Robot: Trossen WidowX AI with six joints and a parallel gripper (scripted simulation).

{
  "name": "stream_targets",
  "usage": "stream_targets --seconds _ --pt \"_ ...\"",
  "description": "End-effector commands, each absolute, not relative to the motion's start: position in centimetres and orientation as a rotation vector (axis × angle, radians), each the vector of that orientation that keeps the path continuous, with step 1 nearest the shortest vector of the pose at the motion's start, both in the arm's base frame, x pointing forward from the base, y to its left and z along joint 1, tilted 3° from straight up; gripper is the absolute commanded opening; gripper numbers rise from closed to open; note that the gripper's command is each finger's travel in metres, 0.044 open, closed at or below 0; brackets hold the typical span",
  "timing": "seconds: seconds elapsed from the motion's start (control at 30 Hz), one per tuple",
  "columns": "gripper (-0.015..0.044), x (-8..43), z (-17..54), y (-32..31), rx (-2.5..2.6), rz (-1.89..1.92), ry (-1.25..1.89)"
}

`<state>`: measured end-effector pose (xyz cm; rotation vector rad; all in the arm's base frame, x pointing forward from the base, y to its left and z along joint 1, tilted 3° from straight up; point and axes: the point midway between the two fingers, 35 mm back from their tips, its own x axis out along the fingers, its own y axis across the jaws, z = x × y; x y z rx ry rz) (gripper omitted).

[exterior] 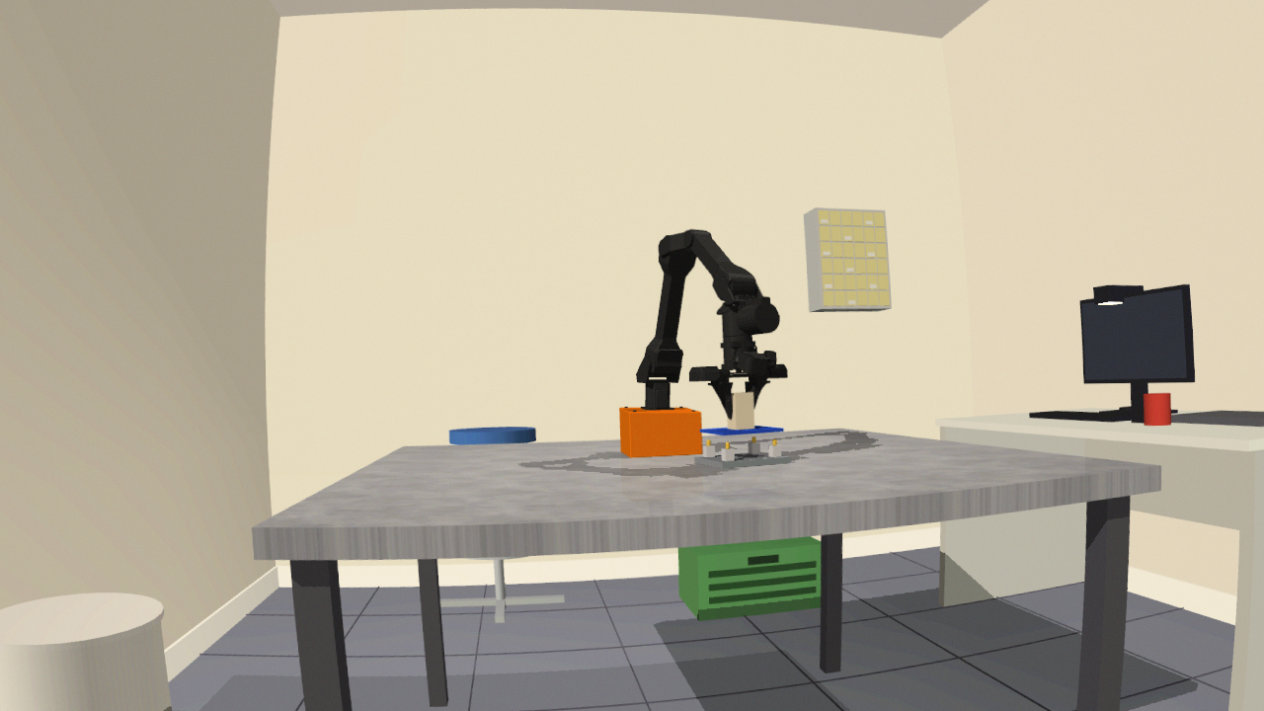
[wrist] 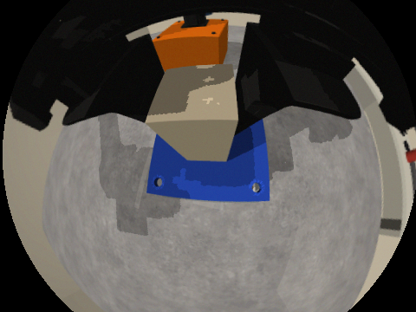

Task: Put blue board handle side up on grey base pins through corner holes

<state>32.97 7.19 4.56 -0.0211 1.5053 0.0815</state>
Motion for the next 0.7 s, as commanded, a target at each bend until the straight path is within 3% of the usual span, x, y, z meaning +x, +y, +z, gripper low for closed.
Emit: stream_targets --seconds 0.0,0.67 --pt "0.0000 32.92 4.08 7.20 -0.019 0.079 1.508" --pt "0.0000 33.03 3.64 7.22 -0.021 0.082 1.506"
